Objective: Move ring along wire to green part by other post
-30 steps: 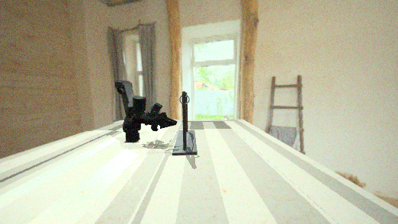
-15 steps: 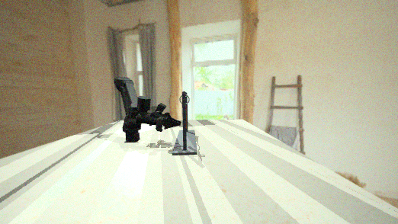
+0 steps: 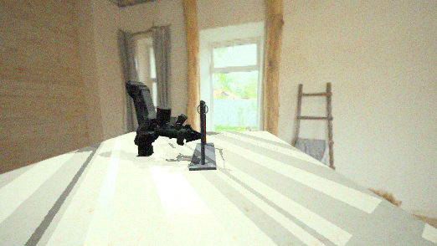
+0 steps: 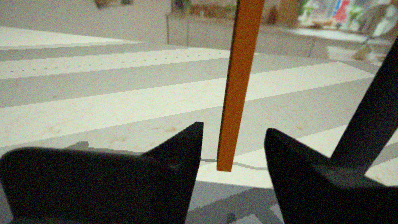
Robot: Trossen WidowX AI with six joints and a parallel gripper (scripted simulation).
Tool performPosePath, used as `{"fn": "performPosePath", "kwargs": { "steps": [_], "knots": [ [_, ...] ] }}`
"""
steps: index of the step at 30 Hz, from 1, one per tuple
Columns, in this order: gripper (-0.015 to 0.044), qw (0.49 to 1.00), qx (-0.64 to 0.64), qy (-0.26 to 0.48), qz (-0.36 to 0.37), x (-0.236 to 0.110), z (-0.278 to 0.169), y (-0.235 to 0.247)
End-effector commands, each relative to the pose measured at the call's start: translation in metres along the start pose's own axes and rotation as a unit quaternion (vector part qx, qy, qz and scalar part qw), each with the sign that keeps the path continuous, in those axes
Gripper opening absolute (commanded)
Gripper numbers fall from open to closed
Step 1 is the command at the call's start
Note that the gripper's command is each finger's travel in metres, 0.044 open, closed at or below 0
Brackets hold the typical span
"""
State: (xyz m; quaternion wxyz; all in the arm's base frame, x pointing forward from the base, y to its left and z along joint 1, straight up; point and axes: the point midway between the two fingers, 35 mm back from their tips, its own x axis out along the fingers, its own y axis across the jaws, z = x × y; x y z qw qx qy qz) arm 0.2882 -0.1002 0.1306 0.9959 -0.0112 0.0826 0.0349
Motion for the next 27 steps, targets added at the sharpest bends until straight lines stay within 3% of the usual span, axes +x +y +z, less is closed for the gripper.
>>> {"fn": "performPosePath", "kwargs": {
  "steps": [1,27],
  "knots": [
    [0.016,1.0,0.001,-0.001,-0.001,0.006,0.0,0.0],
    [0.016,1.0,0.003,-0.004,-0.001,0.029,-0.002,0.004]
  ]
}}
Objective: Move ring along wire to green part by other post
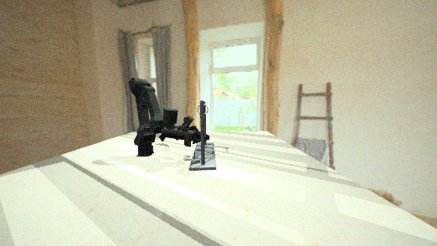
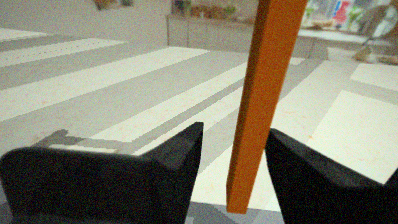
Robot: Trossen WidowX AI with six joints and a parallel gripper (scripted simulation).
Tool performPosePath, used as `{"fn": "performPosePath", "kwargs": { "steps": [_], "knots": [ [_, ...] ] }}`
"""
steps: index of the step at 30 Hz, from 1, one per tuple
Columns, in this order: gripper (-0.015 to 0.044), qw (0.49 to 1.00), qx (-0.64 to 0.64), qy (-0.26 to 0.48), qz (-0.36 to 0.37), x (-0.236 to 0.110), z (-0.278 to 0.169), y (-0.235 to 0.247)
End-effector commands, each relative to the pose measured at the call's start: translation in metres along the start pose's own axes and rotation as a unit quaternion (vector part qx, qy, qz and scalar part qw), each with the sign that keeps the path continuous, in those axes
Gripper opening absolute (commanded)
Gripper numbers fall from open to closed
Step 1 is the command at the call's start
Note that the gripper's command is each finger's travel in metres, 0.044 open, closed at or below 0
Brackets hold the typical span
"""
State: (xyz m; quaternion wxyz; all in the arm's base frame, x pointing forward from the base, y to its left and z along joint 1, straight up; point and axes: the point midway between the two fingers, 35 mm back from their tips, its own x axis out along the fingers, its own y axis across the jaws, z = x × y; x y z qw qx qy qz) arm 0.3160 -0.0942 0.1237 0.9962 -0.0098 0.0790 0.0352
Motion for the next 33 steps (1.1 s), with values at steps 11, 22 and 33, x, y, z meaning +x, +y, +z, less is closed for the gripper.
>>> {"fn": "performPosePath", "kwargs": {
  "steps": [11,22,33],
  "knots": [
    [0.0055,1.0,0.0,0.0,0.0,0.0001,0.0,0.0],
    [-0.015,1.0,0.0,0.0,0.0,0.0001,0.0,0.0],
    [-0.015,1.0,-0.001,0.0,-0.001,-0.0012,0.0092,-0.0006]
  ]
}}
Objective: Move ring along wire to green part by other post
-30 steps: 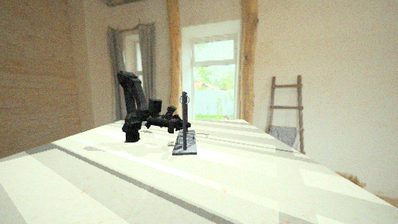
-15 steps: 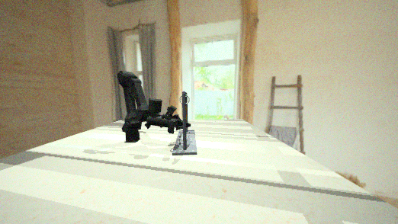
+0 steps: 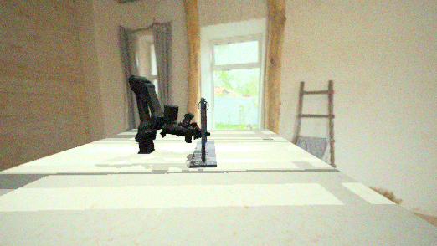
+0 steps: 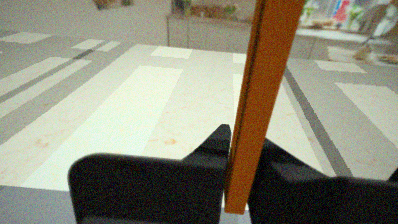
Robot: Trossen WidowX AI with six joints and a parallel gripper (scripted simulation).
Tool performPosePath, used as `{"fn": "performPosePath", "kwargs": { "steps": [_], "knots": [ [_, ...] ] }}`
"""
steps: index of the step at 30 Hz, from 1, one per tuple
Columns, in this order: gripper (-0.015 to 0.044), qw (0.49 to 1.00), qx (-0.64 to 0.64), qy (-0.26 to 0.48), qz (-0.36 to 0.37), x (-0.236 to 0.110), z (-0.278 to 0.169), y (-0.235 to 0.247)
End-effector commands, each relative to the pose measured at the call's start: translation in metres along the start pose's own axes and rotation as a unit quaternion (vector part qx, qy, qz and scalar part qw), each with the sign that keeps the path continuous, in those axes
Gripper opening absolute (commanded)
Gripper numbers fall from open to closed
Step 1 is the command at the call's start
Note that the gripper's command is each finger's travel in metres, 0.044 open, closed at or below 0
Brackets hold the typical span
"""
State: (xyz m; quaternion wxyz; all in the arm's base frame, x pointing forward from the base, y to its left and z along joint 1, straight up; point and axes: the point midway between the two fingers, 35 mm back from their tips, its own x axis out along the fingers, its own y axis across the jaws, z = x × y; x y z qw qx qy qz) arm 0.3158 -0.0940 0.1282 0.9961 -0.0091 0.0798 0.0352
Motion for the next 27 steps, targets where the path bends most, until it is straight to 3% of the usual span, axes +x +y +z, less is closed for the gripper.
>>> {"fn": "performPosePath", "kwargs": {
  "steps": [1,27],
  "knots": [
    [-0.015,1.0,-0.002,-0.001,-0.002,-0.0007,0.0067,-0.0008],
    [-0.015,1.0,-0.001,-0.001,-0.002,-0.0011,0.0096,0.0066]
  ]
}}
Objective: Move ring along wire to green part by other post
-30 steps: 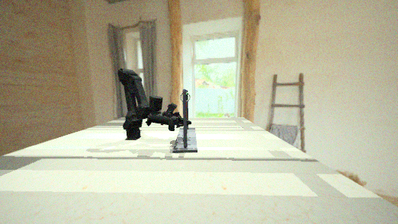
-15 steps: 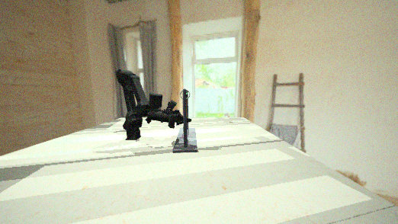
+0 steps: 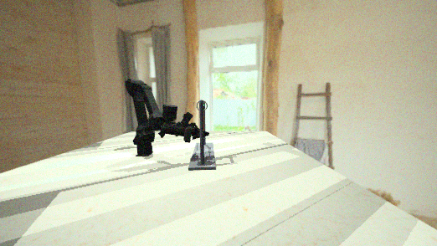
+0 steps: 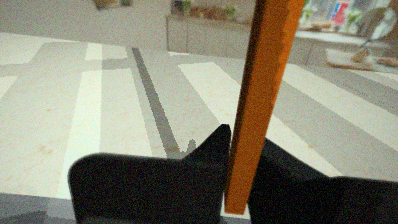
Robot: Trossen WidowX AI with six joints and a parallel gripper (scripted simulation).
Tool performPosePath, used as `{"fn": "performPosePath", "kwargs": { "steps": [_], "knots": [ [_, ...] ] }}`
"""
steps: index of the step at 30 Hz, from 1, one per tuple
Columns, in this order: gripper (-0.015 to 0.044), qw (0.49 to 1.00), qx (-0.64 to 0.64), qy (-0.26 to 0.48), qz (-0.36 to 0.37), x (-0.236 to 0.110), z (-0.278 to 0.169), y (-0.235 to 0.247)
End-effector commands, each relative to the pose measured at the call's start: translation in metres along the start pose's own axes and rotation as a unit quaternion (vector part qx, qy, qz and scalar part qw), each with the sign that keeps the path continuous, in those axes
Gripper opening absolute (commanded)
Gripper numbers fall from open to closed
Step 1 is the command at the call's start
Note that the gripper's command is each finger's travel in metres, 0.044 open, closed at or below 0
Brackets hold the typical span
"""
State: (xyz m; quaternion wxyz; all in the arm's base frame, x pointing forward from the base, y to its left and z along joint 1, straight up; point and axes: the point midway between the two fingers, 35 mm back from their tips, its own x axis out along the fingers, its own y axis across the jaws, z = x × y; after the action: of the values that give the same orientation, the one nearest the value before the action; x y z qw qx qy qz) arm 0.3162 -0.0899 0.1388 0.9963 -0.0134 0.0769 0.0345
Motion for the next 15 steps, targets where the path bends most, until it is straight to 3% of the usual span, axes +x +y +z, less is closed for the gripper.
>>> {"fn": "performPosePath", "kwargs": {
  "steps": [1,15],
  "knots": [
    [-0.015,1.0,0.003,0.002,-0.001,0.0,-0.001,0.004],
    [-0.015,1.0,0.004,0.003,-0.001,0.0,-0.001,0.018]
  ]
}}
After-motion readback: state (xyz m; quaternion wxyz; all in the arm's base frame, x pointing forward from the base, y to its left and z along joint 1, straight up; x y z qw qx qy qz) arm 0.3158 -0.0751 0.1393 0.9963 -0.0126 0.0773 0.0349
